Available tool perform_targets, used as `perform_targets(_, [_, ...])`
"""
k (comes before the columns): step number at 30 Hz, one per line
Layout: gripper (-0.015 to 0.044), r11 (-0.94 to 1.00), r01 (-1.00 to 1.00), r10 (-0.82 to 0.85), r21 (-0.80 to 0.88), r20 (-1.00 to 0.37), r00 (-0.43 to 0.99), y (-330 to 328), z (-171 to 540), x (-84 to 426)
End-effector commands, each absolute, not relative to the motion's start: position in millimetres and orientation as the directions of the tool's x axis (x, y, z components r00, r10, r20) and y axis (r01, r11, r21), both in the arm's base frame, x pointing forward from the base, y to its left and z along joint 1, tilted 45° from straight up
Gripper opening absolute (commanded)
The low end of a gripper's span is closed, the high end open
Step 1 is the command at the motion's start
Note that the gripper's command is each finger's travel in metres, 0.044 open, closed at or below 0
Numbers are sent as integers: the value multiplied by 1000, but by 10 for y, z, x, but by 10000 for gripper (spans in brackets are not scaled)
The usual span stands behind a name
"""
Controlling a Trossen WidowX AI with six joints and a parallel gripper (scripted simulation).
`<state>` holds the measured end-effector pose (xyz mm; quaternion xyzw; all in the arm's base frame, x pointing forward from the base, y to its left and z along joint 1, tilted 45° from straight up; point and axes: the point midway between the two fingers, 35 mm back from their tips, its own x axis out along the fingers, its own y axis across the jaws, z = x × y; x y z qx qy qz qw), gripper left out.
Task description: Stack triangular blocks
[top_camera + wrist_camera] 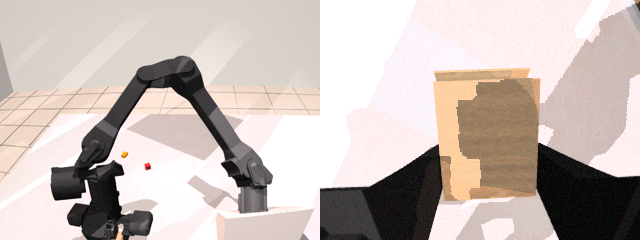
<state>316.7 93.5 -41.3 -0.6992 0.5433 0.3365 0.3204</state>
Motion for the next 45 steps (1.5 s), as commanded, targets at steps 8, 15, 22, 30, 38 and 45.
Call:
perform_targets(8, [0,-210,-974,-547,-80,-816,185,900,-487,3165])
perform_targets(15, [0,-211,-974,-547,-81,-816,186,895,-501,3168])
perform_targets(22, [0,-211,-974,-547,-81,-816,186,895,-501,3168])
perform_targets(30, [0,-208,-975,-548,-79,-816,184,890,-504,3167])
perform_targets(38, [0,-208,-975,-548,-79,-816,184,888,-509,3168])
perform_targets(45, [0,-208,-975,-548,-80,-816,184,884,-519,3170])
